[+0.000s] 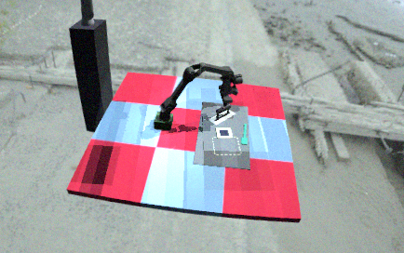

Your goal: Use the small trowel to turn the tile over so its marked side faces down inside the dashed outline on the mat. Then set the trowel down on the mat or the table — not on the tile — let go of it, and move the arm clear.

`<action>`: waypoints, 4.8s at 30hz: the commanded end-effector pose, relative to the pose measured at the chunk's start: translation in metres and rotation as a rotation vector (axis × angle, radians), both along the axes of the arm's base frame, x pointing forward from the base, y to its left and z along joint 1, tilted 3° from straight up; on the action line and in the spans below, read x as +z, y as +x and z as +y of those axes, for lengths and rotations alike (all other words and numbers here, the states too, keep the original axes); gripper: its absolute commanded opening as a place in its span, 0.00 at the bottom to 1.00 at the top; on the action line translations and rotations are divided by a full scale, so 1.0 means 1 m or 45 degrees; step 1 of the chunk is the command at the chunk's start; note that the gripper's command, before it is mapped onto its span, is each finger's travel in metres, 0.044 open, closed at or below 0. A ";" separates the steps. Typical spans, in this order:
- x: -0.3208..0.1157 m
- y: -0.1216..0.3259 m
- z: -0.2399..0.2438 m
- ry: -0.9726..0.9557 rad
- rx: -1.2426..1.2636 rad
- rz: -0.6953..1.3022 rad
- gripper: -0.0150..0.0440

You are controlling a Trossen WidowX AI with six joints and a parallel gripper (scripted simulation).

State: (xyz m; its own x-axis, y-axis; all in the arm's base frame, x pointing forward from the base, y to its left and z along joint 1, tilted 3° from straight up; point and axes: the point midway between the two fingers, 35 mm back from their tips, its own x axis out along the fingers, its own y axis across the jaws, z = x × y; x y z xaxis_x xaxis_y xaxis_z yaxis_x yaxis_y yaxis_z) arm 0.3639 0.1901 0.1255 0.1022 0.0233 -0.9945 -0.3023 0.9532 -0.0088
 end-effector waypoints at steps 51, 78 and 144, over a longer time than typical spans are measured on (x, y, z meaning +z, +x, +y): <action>-0.002 0.002 0.000 0.222 -2.336 0.054 0.71; -0.003 0.003 0.000 0.306 -3.188 0.066 0.71; -0.049 0.006 0.001 0.288 -2.948 0.063 0.47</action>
State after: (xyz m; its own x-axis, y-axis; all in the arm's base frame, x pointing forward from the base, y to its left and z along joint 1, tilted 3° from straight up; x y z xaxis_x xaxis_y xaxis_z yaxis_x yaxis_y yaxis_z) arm 0.3703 0.1918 0.0804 0.1021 0.0240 -0.9945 0.8639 -0.4978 0.0767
